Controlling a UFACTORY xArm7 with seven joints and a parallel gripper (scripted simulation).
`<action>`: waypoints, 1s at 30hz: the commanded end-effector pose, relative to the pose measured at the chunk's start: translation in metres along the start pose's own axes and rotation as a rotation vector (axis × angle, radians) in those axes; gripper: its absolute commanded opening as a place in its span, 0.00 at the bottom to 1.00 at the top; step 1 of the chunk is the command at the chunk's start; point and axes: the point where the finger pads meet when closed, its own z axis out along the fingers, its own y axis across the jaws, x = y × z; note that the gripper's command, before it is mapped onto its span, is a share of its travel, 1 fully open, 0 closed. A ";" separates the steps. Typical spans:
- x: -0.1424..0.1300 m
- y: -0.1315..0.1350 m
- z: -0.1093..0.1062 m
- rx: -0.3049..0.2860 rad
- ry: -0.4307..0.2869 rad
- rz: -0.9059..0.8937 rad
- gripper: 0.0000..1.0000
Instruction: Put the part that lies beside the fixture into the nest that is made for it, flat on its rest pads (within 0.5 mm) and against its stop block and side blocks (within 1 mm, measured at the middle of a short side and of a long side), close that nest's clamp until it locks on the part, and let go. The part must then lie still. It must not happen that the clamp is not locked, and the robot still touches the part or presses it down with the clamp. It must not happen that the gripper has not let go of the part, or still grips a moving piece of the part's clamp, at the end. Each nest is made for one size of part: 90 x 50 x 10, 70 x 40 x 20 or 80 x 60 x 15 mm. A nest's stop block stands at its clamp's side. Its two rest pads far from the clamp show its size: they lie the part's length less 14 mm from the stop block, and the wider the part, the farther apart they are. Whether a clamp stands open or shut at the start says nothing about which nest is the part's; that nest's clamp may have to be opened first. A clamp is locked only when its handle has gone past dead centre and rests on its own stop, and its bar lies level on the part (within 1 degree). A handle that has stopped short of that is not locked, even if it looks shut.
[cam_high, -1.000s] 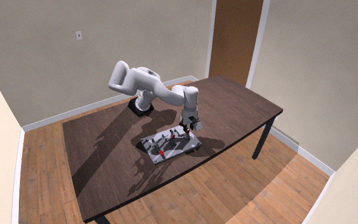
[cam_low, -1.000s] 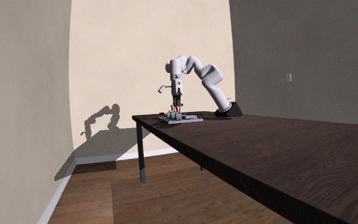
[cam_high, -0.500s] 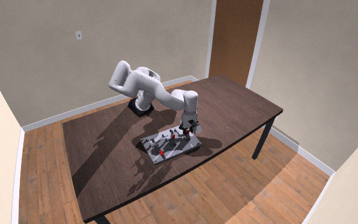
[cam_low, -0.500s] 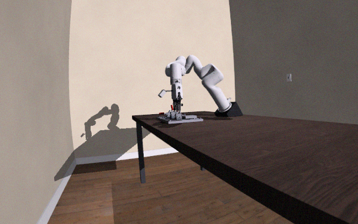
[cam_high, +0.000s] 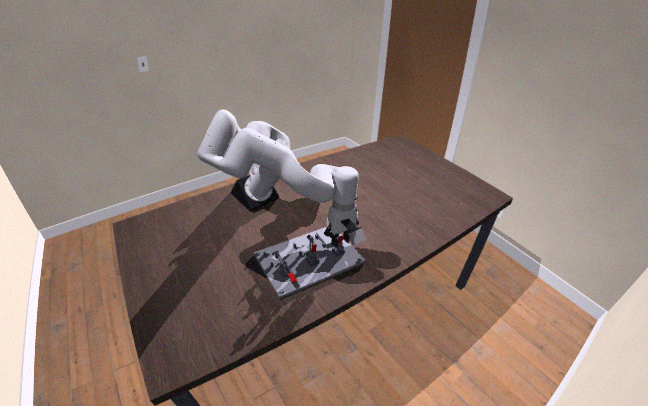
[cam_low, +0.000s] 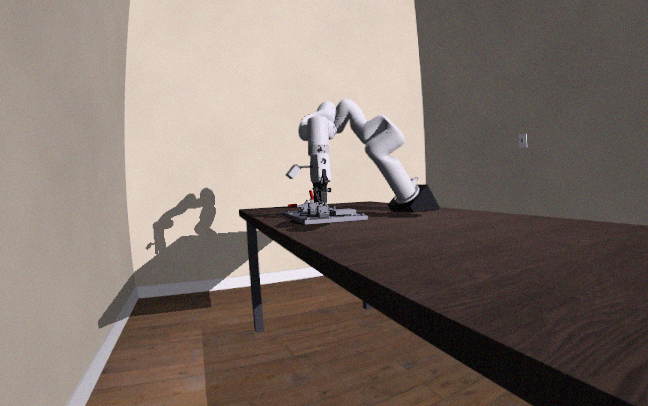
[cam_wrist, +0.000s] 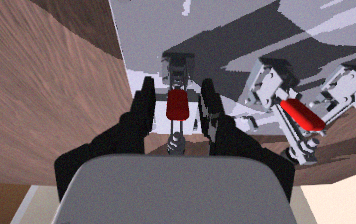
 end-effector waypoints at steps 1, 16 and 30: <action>0.001 0.000 -0.001 0.001 0.003 0.000 0.47; 0.001 0.000 -0.001 0.001 0.003 0.000 0.00; 0.001 0.000 -0.001 0.001 0.003 0.000 0.00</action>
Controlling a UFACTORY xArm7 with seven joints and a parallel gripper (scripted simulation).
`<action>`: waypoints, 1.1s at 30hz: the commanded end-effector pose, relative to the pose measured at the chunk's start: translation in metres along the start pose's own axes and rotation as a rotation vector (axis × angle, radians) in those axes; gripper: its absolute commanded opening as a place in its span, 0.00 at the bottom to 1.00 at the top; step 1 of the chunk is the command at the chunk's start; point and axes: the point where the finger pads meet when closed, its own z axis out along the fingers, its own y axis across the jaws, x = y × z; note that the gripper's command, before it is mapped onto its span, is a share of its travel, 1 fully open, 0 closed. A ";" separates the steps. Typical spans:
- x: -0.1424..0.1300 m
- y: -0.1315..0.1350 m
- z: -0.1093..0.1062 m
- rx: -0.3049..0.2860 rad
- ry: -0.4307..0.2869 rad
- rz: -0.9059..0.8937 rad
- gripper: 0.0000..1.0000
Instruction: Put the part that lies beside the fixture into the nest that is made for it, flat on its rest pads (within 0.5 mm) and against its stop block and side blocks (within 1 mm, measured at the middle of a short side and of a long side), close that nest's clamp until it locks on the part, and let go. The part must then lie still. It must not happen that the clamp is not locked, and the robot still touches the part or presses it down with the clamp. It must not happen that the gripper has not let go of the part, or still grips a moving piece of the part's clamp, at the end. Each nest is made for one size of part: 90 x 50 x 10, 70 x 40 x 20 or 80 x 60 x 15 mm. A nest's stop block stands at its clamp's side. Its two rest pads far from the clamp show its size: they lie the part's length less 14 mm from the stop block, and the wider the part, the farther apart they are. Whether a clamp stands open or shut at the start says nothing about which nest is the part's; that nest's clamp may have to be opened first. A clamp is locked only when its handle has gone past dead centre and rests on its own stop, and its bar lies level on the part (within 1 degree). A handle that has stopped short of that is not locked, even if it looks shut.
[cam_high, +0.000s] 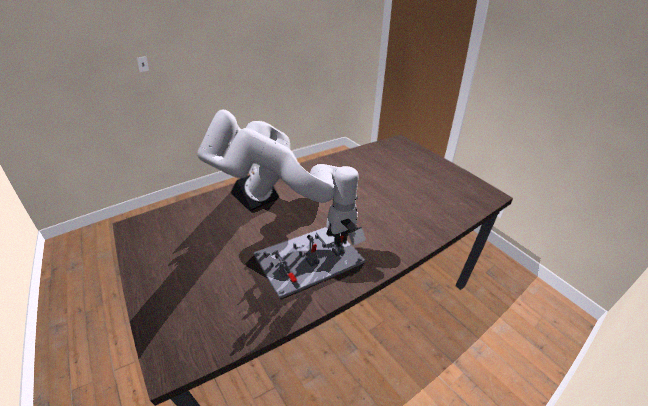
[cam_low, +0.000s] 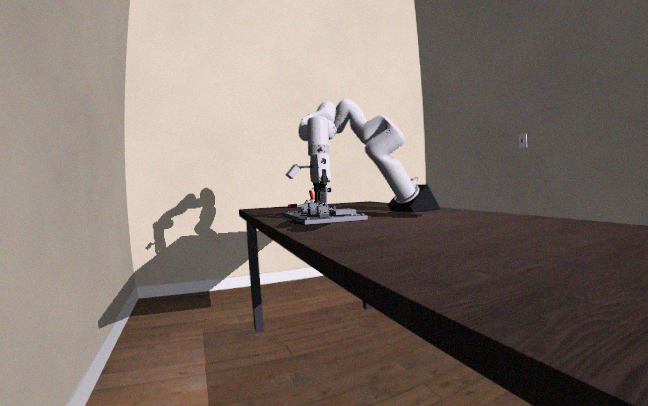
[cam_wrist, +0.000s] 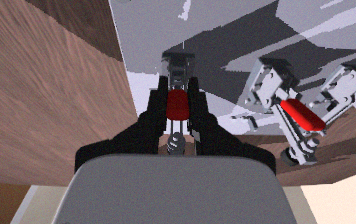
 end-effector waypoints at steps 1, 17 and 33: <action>0.001 0.000 -0.001 0.001 0.003 0.000 0.00; 0.001 0.000 -0.001 0.001 0.003 0.000 0.00; 0.007 0.000 -0.001 0.001 0.003 0.000 0.00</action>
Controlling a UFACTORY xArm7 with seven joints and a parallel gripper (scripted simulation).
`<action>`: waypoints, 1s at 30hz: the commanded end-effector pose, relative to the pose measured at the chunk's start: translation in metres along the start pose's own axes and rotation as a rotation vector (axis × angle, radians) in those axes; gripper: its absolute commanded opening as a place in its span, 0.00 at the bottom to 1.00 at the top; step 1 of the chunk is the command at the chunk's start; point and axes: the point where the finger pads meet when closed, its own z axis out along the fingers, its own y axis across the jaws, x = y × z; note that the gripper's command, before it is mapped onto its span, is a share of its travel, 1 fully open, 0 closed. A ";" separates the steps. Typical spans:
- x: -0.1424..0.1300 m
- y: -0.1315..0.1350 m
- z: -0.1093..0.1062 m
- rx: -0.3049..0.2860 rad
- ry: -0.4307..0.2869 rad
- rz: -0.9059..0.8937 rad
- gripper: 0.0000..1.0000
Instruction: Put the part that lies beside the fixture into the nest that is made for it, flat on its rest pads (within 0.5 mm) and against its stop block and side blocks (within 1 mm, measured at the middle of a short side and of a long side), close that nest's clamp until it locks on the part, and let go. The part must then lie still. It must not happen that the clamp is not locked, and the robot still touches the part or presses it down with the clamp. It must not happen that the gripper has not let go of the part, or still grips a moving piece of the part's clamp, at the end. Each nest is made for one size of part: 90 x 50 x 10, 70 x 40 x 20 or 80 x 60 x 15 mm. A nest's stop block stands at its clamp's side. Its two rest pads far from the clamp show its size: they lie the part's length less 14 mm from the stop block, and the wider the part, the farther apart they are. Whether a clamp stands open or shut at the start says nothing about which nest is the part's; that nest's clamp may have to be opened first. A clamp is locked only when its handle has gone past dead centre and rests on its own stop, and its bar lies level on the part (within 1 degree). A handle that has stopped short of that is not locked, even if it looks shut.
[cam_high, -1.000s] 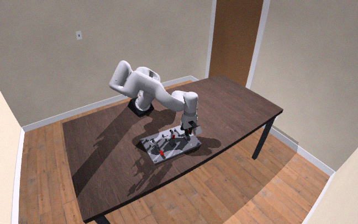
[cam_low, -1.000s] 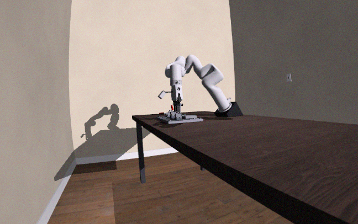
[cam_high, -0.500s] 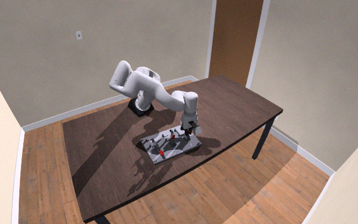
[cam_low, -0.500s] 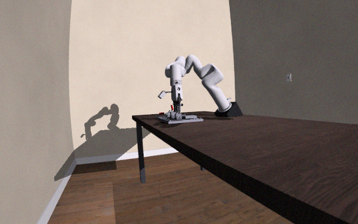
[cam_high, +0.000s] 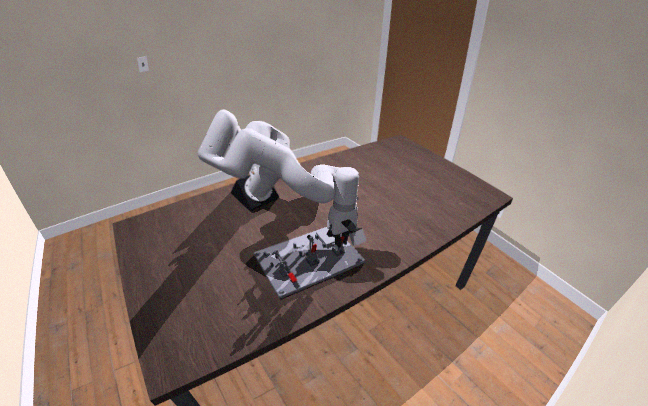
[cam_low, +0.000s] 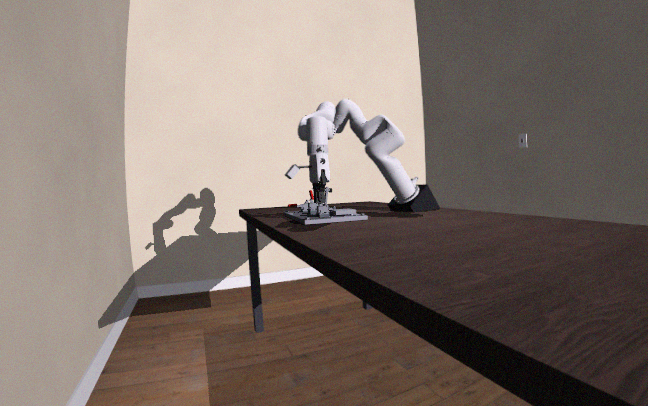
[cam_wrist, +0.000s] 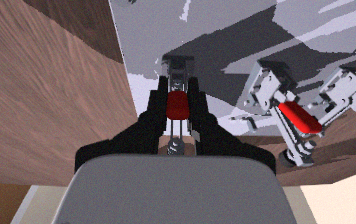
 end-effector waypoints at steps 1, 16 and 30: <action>0.004 0.000 -0.001 0.001 0.003 0.000 0.00; 0.016 0.000 0.001 0.001 0.003 0.000 0.00; 0.030 0.000 0.008 0.001 0.003 0.000 0.00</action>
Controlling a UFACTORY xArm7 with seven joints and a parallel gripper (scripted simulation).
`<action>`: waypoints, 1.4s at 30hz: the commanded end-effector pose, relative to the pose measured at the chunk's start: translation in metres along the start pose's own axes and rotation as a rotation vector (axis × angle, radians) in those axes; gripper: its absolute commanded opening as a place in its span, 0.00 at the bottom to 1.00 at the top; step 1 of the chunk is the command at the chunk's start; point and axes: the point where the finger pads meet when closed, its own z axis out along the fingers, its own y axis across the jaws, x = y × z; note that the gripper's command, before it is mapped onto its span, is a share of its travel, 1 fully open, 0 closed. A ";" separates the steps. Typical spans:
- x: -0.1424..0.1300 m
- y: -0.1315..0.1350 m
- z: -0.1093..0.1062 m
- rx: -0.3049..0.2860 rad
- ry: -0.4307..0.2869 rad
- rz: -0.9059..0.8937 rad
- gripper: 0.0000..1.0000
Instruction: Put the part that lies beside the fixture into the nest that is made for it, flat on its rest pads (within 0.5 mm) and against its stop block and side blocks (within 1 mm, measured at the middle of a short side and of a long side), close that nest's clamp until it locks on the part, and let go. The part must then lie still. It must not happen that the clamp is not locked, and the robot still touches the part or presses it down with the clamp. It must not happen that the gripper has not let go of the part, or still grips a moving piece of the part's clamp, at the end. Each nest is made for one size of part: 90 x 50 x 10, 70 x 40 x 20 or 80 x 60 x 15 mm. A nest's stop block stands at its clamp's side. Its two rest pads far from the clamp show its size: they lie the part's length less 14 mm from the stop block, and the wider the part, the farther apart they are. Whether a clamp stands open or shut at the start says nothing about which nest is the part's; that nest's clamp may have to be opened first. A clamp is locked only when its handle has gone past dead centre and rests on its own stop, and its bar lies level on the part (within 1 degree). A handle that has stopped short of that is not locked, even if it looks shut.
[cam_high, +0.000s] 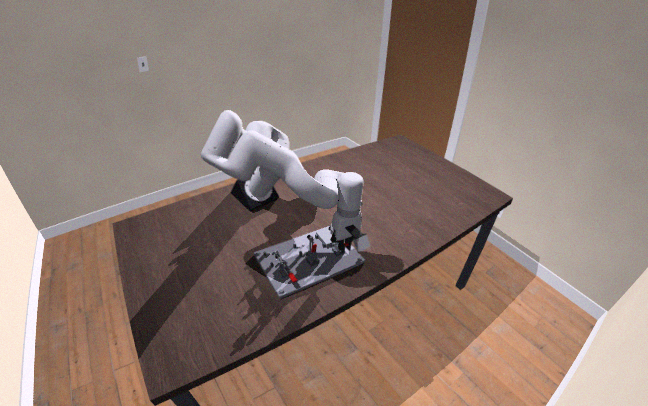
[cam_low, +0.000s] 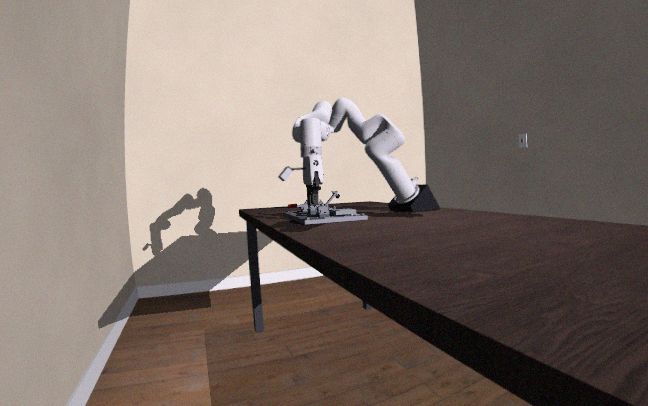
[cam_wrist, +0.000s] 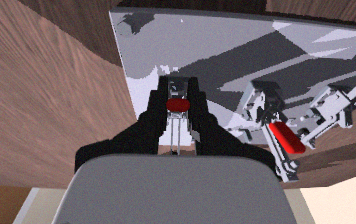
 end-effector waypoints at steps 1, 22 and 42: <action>0.006 0.000 0.003 0.001 0.002 0.000 0.00; 0.019 0.000 0.018 0.001 0.002 0.000 0.00; 0.021 0.000 0.024 0.001 0.002 0.000 0.00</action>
